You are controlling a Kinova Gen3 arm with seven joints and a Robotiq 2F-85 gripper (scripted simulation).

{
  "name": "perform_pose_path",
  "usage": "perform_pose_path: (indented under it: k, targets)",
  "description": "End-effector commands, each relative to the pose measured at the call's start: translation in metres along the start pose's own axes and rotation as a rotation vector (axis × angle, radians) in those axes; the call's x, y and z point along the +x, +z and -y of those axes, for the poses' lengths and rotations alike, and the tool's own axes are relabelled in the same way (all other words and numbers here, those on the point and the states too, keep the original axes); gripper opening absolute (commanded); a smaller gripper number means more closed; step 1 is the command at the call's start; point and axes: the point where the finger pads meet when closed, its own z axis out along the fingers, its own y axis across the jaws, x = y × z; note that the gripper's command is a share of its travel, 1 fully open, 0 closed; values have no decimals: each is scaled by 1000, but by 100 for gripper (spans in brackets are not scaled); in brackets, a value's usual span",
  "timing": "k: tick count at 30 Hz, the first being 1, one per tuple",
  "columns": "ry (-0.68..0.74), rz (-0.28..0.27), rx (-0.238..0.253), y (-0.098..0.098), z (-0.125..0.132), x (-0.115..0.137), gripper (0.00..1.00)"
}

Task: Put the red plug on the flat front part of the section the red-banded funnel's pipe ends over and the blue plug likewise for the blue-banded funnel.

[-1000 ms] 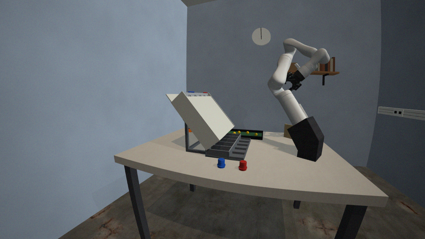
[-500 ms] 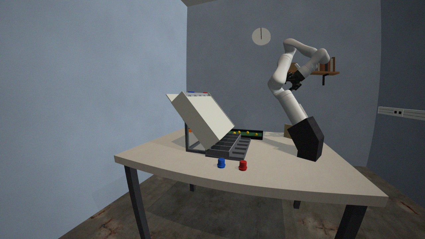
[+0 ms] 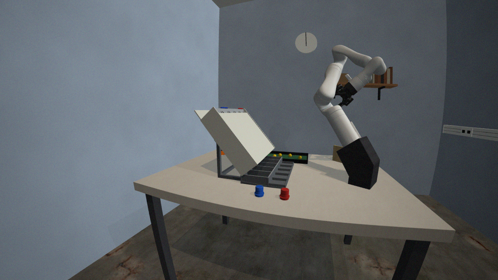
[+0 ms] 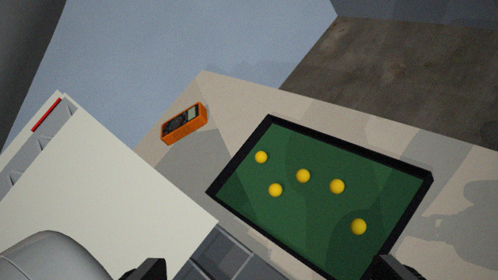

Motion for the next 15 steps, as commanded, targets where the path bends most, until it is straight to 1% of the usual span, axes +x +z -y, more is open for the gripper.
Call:
perform_pose_path:
  k: [1, 2, 15]
  targets:
    - [0, 0, -1, 26, 65, 0, 100]
    - [0, 0, -1, 45, 50, -18, 100]
    - [0, 0, -1, 45, 50, -18, 100]
